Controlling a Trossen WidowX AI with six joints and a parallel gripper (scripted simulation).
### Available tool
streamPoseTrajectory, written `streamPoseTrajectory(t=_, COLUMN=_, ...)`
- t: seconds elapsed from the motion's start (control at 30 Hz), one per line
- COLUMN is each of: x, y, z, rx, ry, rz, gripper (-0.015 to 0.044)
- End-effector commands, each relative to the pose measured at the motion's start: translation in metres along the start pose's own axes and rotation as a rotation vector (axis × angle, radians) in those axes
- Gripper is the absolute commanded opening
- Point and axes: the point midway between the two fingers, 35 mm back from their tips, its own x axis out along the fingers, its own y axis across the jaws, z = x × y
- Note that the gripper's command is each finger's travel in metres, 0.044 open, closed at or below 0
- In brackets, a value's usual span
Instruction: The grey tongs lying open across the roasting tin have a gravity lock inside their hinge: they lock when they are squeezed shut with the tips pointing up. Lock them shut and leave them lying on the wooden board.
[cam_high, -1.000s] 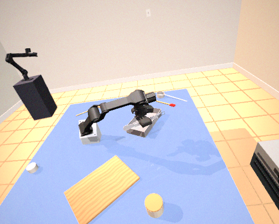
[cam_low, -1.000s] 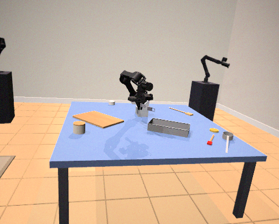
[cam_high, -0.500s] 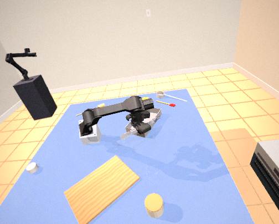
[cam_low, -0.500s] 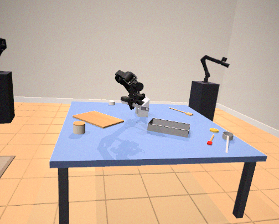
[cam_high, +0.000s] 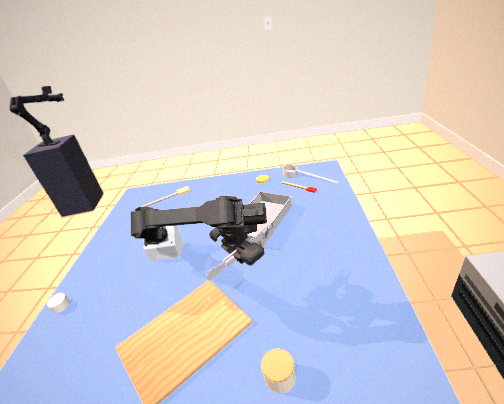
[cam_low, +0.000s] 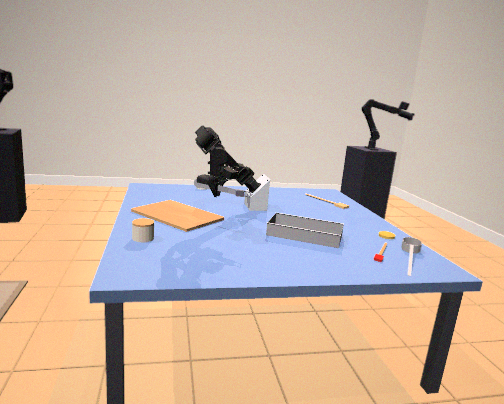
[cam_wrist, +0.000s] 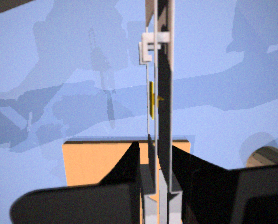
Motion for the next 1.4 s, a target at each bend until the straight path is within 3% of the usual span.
streamPoseTrajectory(t=0.0, x=0.001, y=-0.003, z=-0.021, rx=-0.052, ry=-0.012, rz=0.008, gripper=-0.015)
streamPoseTrajectory(t=0.73, x=-0.004, y=0.001, z=-0.156, rx=-0.409, ry=-0.012, rz=-0.016, gripper=-0.015)
streamPoseTrajectory(t=1.37, x=-0.021, y=0.035, z=-0.243, rx=-0.714, ry=0.054, rz=-0.041, gripper=-0.015)
